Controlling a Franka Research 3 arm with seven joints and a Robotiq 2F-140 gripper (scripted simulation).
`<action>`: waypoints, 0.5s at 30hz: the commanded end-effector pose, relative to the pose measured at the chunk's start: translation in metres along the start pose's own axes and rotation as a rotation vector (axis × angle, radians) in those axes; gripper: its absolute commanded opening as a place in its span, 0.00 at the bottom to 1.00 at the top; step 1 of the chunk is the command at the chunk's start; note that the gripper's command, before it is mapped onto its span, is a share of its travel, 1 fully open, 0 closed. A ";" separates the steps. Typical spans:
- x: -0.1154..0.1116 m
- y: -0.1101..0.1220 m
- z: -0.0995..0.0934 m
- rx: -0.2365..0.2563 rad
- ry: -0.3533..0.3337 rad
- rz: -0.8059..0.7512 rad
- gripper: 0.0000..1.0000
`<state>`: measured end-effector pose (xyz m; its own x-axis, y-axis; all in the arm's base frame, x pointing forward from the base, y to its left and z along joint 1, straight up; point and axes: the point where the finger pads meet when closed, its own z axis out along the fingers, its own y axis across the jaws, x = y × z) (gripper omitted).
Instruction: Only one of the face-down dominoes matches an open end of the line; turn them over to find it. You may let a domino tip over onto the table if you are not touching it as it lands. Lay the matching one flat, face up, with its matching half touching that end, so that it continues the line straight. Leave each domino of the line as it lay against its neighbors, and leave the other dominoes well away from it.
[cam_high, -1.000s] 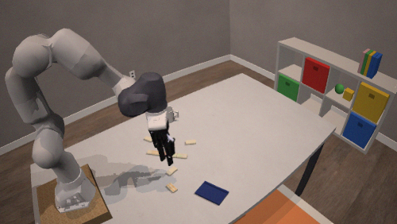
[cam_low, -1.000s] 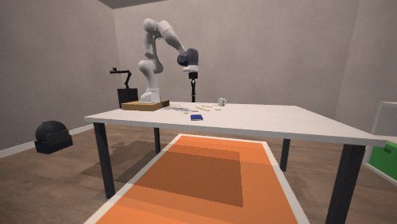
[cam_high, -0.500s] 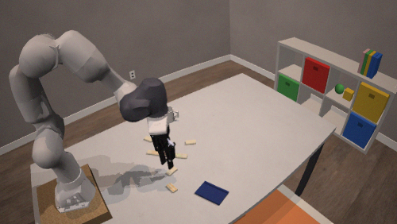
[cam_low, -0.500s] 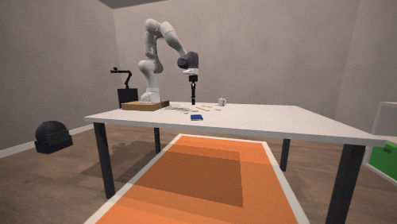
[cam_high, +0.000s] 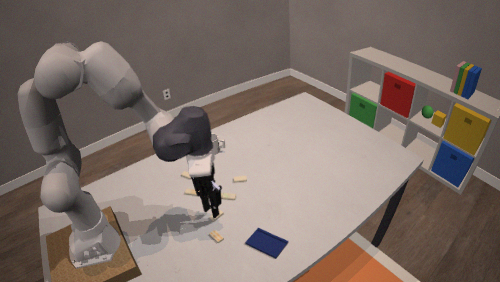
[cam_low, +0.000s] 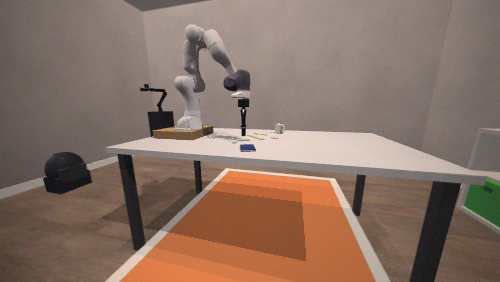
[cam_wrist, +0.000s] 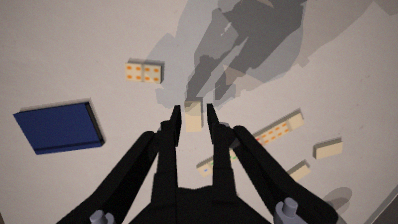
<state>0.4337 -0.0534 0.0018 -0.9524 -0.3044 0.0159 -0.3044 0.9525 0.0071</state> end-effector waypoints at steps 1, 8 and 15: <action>-0.003 -0.002 0.005 0.007 -0.009 0.009 0.33; -0.003 -0.002 0.012 0.007 -0.009 0.009 0.33; -0.003 -0.002 0.014 0.007 -0.009 0.009 0.33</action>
<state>0.4342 -0.0535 -0.0121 -0.9535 -0.3011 0.0125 -0.3010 0.9536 0.0048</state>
